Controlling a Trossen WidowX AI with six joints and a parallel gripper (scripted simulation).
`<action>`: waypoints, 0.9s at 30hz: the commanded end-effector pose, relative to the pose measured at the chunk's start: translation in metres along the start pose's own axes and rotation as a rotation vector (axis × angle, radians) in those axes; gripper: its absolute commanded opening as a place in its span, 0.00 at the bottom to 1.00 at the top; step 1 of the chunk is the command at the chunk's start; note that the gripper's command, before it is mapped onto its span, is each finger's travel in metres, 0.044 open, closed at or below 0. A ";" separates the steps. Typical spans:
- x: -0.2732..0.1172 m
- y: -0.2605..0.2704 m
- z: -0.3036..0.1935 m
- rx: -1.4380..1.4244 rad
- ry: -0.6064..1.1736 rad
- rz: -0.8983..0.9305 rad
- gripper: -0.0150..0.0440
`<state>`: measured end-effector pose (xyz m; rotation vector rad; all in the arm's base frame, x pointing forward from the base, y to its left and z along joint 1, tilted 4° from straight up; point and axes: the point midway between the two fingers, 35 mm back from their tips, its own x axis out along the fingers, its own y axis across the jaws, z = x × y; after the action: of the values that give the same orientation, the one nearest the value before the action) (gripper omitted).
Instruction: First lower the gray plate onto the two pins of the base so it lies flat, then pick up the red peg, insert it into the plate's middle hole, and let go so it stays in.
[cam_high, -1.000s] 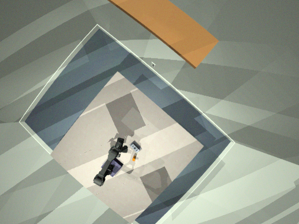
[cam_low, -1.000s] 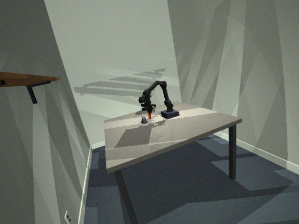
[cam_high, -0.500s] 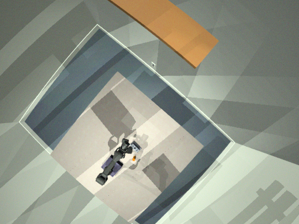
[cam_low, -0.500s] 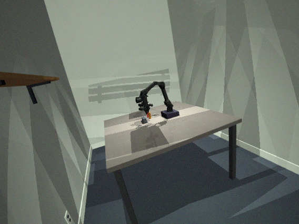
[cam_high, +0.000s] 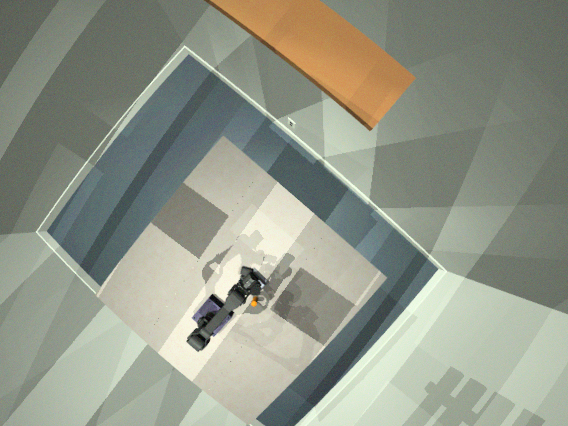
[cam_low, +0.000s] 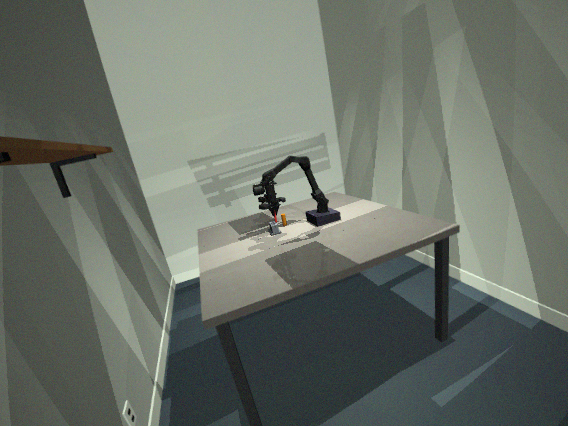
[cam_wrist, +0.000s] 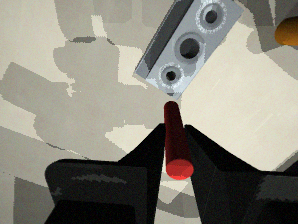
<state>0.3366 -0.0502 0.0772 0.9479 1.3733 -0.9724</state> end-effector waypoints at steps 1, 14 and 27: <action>0.003 -0.003 0.015 0.002 0.004 -0.013 0.25; 0.006 -0.012 0.052 0.009 0.008 -0.017 0.25; 0.006 -0.012 0.052 0.009 0.008 -0.017 0.25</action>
<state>0.3433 -0.1026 0.0726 0.9538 1.3796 -0.9873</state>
